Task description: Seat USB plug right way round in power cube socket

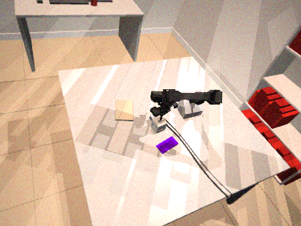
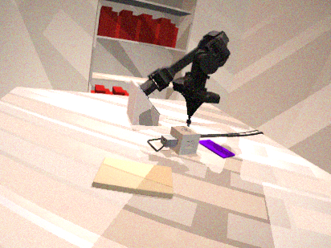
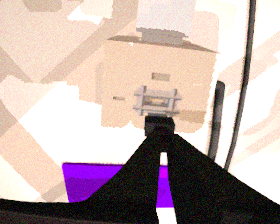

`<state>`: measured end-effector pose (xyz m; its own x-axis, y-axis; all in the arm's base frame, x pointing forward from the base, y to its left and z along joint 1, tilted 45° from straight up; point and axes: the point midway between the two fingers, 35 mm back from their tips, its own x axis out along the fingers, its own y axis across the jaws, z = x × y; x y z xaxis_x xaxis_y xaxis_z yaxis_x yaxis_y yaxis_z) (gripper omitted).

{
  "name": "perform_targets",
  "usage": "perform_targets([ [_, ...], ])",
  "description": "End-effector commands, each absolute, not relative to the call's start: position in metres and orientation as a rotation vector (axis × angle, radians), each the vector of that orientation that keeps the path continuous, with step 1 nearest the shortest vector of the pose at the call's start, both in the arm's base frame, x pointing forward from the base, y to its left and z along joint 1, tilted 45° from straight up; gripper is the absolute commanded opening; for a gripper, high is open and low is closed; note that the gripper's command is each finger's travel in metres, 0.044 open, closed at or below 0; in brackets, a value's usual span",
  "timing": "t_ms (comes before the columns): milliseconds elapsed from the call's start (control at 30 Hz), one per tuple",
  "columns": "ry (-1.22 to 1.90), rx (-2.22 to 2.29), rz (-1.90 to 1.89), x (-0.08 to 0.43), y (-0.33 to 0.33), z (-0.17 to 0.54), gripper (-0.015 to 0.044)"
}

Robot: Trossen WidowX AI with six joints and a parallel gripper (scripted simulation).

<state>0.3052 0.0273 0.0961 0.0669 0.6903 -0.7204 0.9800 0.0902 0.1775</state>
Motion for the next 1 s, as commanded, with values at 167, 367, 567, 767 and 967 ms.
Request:
perform_targets([
  [167, 1.681, 1.664, -0.553, 0.3052, 0.0271, 0.0948, 0.0000],
  [367, 1.679, 1.666, -0.558, 0.3052, 0.0273, 0.0940, 0.0000],
  [567, 1.678, 1.667, -0.563, 0.3052, 0.0276, 0.0933, 0.0000],
  [767, 1.676, 1.669, -0.568, 0.3053, 0.0278, 0.0925, 0.0000],
  [967, 1.675, 1.670, -0.573, 0.3053, 0.0281, 0.0917, 0.0000],
])
